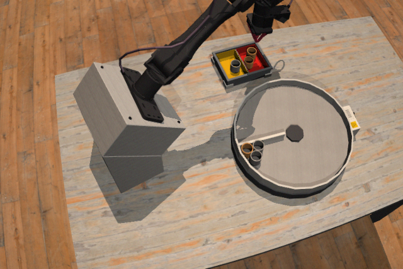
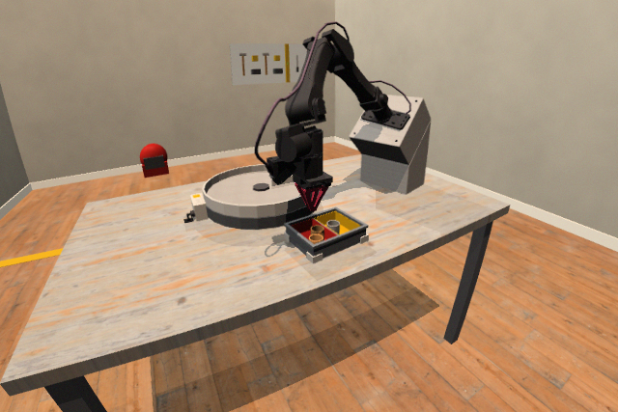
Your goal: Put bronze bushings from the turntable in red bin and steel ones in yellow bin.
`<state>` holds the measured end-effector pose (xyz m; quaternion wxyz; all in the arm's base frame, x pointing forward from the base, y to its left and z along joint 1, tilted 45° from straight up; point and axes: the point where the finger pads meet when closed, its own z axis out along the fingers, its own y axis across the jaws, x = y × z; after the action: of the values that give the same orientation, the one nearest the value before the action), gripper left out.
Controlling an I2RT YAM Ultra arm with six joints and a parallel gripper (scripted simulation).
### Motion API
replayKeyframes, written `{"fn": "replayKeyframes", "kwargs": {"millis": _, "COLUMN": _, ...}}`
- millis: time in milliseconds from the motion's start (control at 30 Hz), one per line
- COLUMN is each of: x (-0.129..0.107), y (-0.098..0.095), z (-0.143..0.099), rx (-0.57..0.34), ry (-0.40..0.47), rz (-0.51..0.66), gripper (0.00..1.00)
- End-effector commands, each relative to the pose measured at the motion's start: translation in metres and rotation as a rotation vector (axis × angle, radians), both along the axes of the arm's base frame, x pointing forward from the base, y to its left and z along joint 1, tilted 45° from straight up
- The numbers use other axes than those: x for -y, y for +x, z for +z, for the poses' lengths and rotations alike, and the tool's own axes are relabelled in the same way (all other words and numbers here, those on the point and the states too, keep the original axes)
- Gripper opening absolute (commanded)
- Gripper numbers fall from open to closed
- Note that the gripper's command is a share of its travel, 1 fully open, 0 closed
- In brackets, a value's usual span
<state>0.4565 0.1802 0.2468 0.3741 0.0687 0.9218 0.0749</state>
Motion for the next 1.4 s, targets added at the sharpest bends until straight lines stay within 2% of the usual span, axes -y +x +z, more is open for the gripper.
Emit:
{"fn": "replayKeyframes", "kwargs": {"millis": 0, "x": -0.006, "y": -0.005, "z": 0.026, "rx": 0.054, "ry": 0.019, "rz": 0.006, "gripper": 0.15}}
{"fn": "replayKeyframes", "kwargs": {"millis": 200, "x": -0.006, "y": -0.005, "z": 0.025, "rx": 0.054, "ry": 0.019, "rz": 0.006, "gripper": 0.14}}
{"fn": "replayKeyframes", "kwargs": {"millis": 333, "x": -0.003, "y": -0.007, "z": 0.011, "rx": 0.033, "ry": 0.002, "rz": 0.014, "gripper": 0.14}}
{"fn": "replayKeyframes", "kwargs": {"millis": 600, "x": 0.033, "y": -0.014, "z": -0.004, "rx": 0.029, "ry": 0.010, "rz": 0.005, "gripper": 0.14}}
{"fn": "replayKeyframes", "kwargs": {"millis": 700, "x": 0.040, "y": -0.016, "z": -0.007, "rx": 0.029, "ry": 0.009, "rz": 0.005, "gripper": 0.14}}
{"fn": "replayKeyframes", "kwargs": {"millis": 867, "x": 0.090, "y": -0.033, "z": -0.032, "rx": 0.029, "ry": 0.006, "rz": 0.005, "gripper": 0.14}}
{"fn": "replayKeyframes", "kwargs": {"millis": 1167, "x": 0.228, "y": -0.079, "z": -0.099, "rx": 0.029, "ry": -0.004, "rz": 0.003, "gripper": 0.14}}
{"fn": "replayKeyframes", "kwargs": {"millis": 1233, "x": 0.228, "y": -0.079, "z": -0.099, "rx": 0.029, "ry": -0.004, "rz": 0.003, "gripper": 0.14}}
{"fn": "replayKeyframes", "kwargs": {"millis": 1267, "x": 0.242, "y": -0.084, "z": -0.119, "rx": -0.005, "ry": 0.007, "rz": 0.003, "gripper": 0.14}}
{"fn": "replayKeyframes", "kwargs": {"millis": 1367, "x": 0.282, "y": -0.098, "z": -0.137, "rx": -0.003, "ry": 0.009, "rz": 0.002, "gripper": 0.14}}
